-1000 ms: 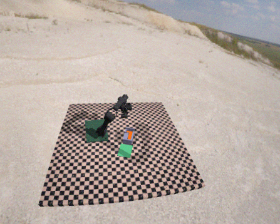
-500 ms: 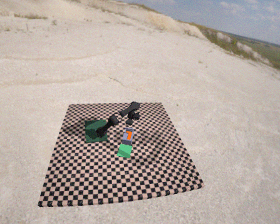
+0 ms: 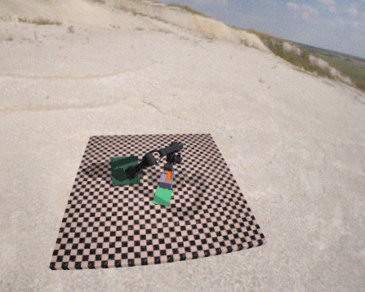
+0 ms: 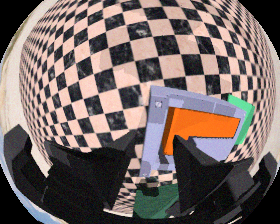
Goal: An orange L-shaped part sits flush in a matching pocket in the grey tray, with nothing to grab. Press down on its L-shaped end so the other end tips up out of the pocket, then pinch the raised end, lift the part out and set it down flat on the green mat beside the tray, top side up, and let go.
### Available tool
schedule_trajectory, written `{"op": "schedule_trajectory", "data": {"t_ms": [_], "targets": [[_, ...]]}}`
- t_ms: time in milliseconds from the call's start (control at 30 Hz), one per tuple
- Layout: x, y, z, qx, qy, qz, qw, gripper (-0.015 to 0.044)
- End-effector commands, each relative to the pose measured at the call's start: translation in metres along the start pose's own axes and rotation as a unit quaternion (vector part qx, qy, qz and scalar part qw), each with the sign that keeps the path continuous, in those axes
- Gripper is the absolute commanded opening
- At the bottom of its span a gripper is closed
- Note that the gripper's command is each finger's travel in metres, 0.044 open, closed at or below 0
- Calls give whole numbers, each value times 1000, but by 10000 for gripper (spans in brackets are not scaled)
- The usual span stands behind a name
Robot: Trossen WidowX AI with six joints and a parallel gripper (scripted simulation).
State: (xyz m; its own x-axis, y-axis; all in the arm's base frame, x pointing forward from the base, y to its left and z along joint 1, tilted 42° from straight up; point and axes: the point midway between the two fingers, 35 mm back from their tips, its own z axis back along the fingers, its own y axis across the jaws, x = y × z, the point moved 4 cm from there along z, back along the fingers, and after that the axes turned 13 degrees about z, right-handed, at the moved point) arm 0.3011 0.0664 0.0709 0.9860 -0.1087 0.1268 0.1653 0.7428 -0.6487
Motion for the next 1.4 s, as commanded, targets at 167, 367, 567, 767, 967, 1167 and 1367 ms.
{"op": "schedule_trajectory", "data": {"t_ms": [167,367,567,767,967,1167,1367], "targets": [[0,1,-10,0,-6,3,1000,180],[0,1,-20,0,-6,3,1000,180],[0,0,-30,0,-6,2,1000,180],[0,0,-39,-1,-6,2,1000,180],[0,0,-39,-1,-6,2,1000,180],[0,0,-39,-1,-6,2,1000,180],[0,0,-39,-1,-6,2,1000,180]]}}
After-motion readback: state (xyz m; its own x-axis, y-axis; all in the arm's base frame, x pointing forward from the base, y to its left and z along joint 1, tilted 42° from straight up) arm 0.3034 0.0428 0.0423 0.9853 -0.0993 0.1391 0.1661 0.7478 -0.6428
